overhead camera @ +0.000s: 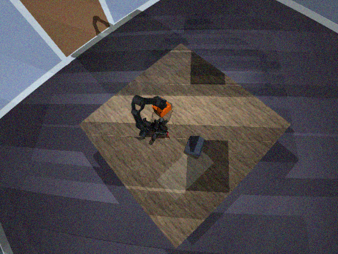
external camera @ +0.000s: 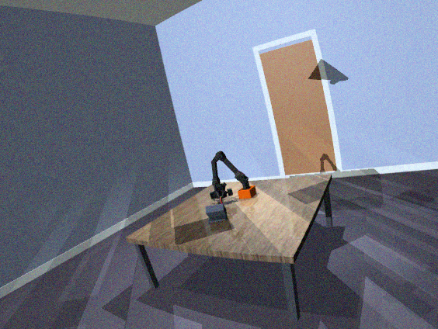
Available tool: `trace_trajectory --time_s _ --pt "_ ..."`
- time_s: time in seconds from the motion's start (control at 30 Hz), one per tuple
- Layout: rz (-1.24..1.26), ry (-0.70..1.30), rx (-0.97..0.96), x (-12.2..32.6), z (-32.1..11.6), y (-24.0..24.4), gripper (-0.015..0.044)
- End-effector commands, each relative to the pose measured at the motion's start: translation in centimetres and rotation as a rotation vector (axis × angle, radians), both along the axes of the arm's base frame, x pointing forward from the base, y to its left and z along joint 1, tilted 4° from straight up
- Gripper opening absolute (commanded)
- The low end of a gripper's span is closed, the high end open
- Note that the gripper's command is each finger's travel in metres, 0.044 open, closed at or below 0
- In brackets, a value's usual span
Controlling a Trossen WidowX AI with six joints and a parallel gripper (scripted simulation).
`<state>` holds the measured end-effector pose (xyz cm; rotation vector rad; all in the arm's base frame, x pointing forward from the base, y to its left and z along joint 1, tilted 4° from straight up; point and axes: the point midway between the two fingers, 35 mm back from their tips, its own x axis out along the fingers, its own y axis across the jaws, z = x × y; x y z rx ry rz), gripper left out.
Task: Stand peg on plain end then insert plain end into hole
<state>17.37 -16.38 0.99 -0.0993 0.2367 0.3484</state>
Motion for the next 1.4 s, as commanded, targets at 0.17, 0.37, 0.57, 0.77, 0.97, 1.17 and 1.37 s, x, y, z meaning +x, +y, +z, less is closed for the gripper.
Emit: trace_trajectory --time_s 0.17,0.37,0.57,0.77,0.97,1.17,1.37 --pt "-0.002 -0.003 0.002 -0.22 -0.2 -0.09 0.0049" --pt "-0.004 -0.007 0.005 -0.31 -0.22 -0.14 0.0049" --pt "-0.007 -0.011 0.008 -0.4 -0.23 -0.18 0.0049" --pt "-0.009 -0.014 0.011 -0.48 -0.25 -0.22 0.0049" --pt "-0.012 -0.018 0.014 -0.57 -0.26 -0.26 0.0049" --pt "-0.015 -0.022 0.017 -0.65 -0.28 -0.3 0.0049" --pt "-0.018 -0.025 0.021 -0.74 -0.3 -0.33 0.0049"
